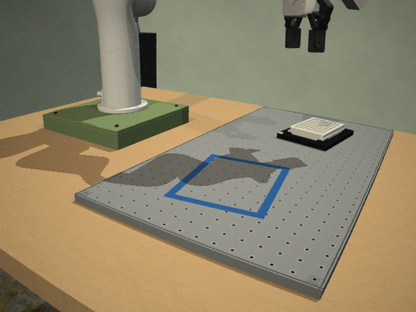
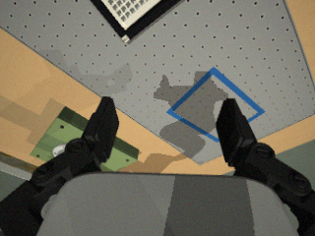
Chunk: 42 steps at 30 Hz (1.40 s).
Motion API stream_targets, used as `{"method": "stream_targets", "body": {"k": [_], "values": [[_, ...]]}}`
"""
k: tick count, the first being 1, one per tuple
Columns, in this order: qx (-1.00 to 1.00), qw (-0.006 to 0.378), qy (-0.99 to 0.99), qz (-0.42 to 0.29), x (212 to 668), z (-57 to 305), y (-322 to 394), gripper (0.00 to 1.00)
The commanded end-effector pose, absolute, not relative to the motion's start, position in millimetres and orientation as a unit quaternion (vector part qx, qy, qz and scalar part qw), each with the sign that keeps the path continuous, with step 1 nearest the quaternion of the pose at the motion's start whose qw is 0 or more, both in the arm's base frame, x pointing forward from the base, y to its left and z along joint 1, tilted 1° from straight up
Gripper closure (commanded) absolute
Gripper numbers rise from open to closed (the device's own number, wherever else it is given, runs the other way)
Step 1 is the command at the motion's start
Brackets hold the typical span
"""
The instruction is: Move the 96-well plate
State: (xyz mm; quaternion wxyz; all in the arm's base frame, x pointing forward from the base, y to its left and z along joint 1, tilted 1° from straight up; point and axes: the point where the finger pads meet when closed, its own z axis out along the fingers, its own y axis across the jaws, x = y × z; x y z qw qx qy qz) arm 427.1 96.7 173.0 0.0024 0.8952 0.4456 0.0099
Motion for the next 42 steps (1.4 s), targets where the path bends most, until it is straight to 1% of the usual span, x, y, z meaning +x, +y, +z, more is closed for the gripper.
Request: {"method": "stream_targets", "body": {"k": [1, 14, 23, 25, 29, 42], "values": [[0.841, 0.001, 0.542, 0.004, 430.2, 152.2, 121.8, 0.0], [0.728, -0.004, 0.685, -0.008, 430.6, 115.8, 163.4, 0.0], [0.725, -0.003, 0.689, -0.009, 431.0, 86.1, 197.2, 0.0], [0.725, -0.003, 0.689, -0.009, 431.0, 86.1, 197.2, 0.0], [0.725, -0.003, 0.689, -0.009, 431.2, 73.6, 211.5, 0.0], [0.725, -0.003, 0.689, -0.009, 431.2, 73.6, 211.5, 0.0]]}}
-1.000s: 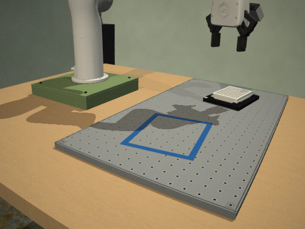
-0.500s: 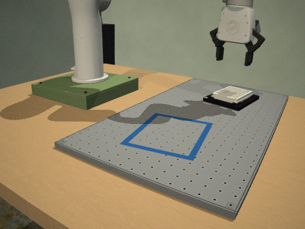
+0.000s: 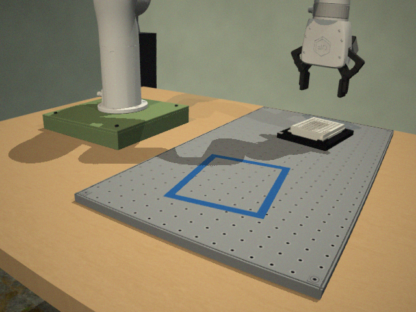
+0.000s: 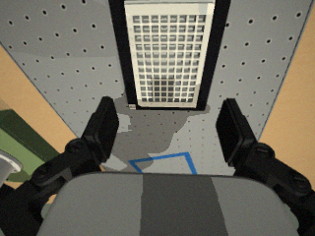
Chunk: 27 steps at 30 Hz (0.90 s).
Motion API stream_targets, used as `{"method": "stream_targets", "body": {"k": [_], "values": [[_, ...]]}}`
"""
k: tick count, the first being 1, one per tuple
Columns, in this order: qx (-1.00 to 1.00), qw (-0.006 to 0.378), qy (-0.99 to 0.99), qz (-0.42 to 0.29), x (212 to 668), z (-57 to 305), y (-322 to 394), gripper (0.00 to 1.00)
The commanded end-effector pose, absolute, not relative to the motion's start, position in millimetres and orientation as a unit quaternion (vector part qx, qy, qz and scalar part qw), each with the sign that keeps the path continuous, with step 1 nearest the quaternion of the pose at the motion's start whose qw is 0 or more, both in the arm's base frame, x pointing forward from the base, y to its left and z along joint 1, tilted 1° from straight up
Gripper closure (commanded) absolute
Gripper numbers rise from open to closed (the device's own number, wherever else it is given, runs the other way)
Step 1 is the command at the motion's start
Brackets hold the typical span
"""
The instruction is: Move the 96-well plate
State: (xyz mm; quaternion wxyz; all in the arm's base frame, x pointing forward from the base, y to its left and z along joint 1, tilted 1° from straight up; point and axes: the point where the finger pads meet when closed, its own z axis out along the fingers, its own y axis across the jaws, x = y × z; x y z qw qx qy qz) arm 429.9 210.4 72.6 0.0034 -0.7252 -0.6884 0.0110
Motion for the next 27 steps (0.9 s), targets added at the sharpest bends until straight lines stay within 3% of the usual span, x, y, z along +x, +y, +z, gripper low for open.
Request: {"method": "stream_targets", "body": {"k": [1, 27], "values": [[-0.725, 0.003, -0.689, 0.009, 431.2, 73.6, 211.5, 0.0], [-0.725, 0.003, -0.689, 0.009, 430.7, 45.2, 211.1, 0.0]]}}
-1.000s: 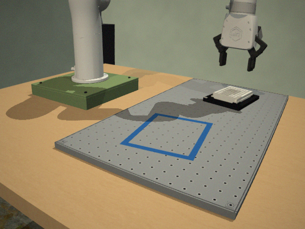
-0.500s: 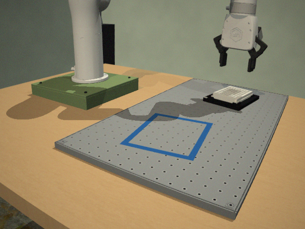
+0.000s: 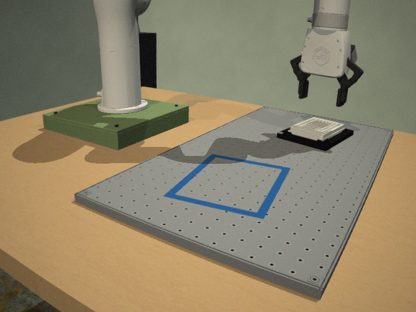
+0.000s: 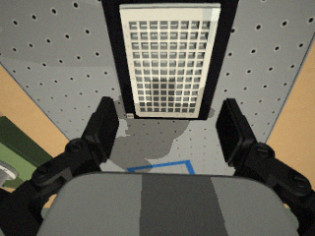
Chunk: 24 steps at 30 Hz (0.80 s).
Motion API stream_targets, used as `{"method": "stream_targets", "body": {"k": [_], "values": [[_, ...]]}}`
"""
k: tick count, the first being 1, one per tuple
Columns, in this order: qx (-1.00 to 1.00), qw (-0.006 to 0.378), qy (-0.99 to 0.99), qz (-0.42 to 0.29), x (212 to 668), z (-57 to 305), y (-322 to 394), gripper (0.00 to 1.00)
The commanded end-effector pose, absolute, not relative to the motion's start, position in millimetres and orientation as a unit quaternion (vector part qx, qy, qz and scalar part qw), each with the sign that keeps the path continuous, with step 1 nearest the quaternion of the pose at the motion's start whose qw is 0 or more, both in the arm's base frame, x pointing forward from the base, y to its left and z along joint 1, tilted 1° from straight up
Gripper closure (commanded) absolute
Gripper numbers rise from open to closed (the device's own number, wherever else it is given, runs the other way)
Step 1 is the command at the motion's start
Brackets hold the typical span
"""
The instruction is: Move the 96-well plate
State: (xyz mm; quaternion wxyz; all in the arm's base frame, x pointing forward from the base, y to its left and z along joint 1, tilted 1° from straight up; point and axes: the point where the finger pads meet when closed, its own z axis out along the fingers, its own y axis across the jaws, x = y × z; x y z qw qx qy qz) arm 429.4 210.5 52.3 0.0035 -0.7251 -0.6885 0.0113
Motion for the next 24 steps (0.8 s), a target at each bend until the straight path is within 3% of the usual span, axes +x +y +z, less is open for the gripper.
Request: {"method": "stream_targets", "body": {"k": [1, 24], "values": [[-0.725, 0.003, -0.689, 0.009, 430.7, 43.5, 211.1, 0.0], [-0.725, 0.003, -0.689, 0.009, 430.1, 12.3, 210.6, 0.0]]}}
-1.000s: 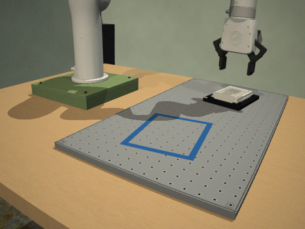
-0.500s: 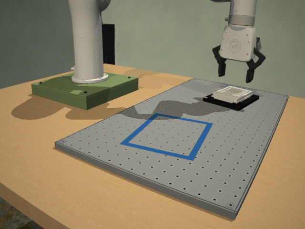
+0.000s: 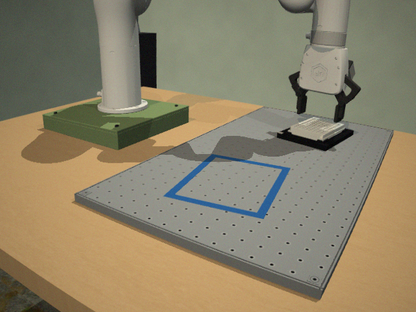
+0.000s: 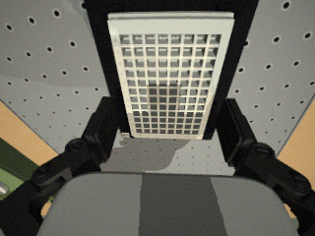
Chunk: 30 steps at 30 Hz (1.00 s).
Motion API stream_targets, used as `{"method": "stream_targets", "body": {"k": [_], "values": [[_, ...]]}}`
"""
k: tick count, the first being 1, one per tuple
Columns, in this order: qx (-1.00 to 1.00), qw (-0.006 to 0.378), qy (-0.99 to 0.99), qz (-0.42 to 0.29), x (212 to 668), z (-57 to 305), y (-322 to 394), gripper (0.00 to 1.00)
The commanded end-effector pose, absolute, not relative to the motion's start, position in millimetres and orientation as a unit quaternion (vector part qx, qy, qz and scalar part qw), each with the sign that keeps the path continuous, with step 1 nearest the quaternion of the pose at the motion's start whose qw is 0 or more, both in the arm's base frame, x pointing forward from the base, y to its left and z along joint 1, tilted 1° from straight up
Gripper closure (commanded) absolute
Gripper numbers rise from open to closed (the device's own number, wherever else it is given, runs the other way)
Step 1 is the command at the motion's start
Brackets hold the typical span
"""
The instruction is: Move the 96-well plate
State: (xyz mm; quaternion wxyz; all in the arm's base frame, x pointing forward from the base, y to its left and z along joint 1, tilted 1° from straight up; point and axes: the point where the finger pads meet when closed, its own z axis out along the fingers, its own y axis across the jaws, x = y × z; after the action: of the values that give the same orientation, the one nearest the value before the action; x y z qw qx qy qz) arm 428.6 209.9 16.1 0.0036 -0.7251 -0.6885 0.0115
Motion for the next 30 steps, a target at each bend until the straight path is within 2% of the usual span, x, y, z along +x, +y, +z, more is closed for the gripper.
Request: {"method": "stream_targets", "body": {"k": [1, 30], "values": [[-0.725, 0.003, -0.689, 0.009, 430.1, 12.3, 210.6, 0.0], [-0.725, 0.003, -0.689, 0.009, 429.9, 2.3, 210.5, 0.0]]}}
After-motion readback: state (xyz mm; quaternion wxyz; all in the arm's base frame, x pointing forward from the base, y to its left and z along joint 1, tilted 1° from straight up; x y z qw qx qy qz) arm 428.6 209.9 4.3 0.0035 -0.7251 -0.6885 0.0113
